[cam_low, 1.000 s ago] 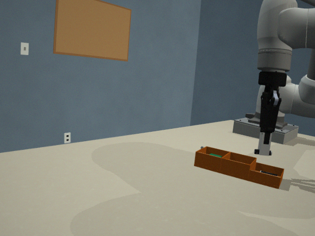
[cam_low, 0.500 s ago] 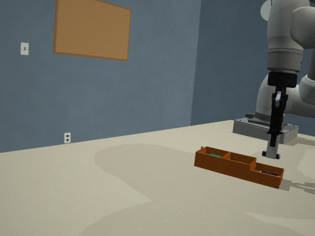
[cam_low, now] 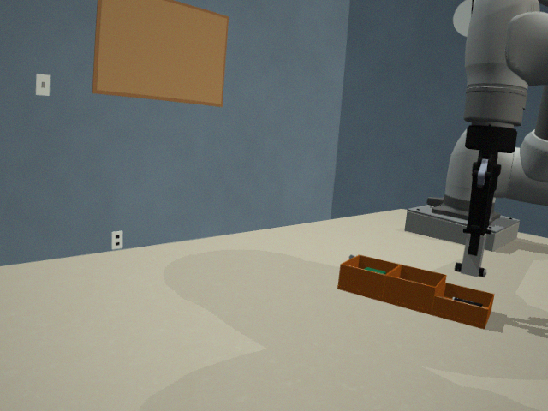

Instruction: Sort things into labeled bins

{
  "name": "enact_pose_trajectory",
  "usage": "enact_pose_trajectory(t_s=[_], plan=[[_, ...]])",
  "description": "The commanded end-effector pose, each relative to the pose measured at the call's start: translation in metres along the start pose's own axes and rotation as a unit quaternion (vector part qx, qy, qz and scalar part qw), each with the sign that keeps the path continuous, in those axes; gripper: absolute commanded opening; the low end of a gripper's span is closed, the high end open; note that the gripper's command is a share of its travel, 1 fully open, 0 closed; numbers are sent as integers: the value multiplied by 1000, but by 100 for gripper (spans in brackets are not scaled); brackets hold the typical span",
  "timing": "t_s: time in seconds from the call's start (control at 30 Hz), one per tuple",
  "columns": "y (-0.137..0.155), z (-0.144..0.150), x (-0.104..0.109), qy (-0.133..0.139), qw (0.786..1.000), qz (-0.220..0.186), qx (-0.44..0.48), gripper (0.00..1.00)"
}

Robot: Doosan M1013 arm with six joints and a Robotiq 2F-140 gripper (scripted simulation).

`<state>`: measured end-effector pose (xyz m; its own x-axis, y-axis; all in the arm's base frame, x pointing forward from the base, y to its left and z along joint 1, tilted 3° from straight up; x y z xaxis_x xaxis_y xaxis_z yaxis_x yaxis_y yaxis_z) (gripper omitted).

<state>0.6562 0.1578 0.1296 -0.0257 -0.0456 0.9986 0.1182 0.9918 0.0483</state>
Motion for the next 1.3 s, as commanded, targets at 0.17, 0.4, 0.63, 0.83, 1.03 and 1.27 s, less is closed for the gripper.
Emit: enact_pose_trajectory(t_s=[0.17,0.4,0.63,0.83,1.03,1.27], plan=[[0,0,-10,0,1000,0,0,5],[0,0,-20,0,1000,0,0,5],[0,0,-34,0,1000,0,0,5],[0,0,-37,0,1000,0,0,5],[0,0,-37,0,1000,0,0,5],[0,0,-37,0,1000,0,0,17]])
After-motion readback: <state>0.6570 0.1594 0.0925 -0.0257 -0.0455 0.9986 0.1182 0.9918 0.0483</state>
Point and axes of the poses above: the point where the finger pads meet when closed, its own x axis back along the fingers, its own z axis across the jaws, y = z × x, the point moved 7 cm from there along x, back along the fingers, and after that the axes turned 11 degrees about -x, right-handed, at the moved point
